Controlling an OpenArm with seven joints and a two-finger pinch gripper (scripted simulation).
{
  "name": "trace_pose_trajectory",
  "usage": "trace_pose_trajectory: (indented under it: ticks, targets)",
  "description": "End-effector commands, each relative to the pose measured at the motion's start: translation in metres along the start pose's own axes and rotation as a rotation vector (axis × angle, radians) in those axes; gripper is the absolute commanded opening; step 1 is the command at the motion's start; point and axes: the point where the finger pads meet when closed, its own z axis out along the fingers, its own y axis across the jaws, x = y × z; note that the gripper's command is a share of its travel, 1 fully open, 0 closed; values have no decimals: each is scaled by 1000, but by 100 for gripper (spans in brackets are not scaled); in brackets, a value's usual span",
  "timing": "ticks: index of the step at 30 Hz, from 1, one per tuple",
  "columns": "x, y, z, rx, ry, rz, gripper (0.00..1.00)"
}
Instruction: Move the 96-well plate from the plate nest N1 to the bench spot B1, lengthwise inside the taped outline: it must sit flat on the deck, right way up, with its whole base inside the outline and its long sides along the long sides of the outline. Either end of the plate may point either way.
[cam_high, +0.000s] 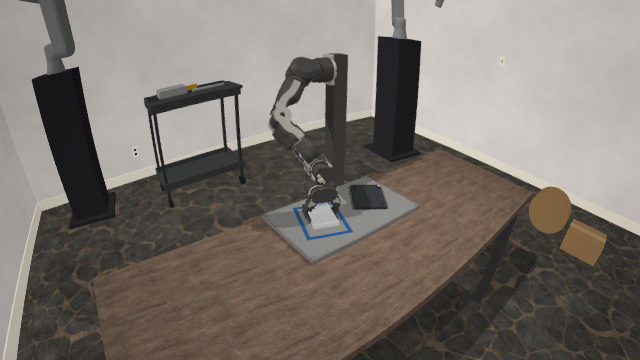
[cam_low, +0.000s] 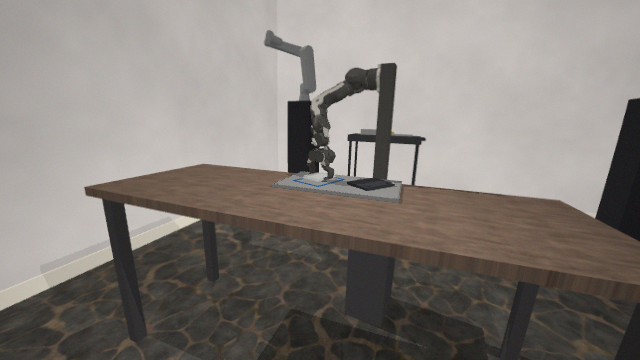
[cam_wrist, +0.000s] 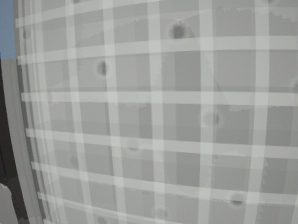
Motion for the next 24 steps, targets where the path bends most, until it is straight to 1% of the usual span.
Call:
trace_pose_trajectory:
  ticks: [1,11,16,24]
  targets:
    - [-1,1,-1,-10,-2,-6,0]
    - [-1,1,-1,-10,-2,-6,0]
    - [-4,0,-5,-4,-9,-1,0]
    - [-4,0,-5,-4,-9,-1,0]
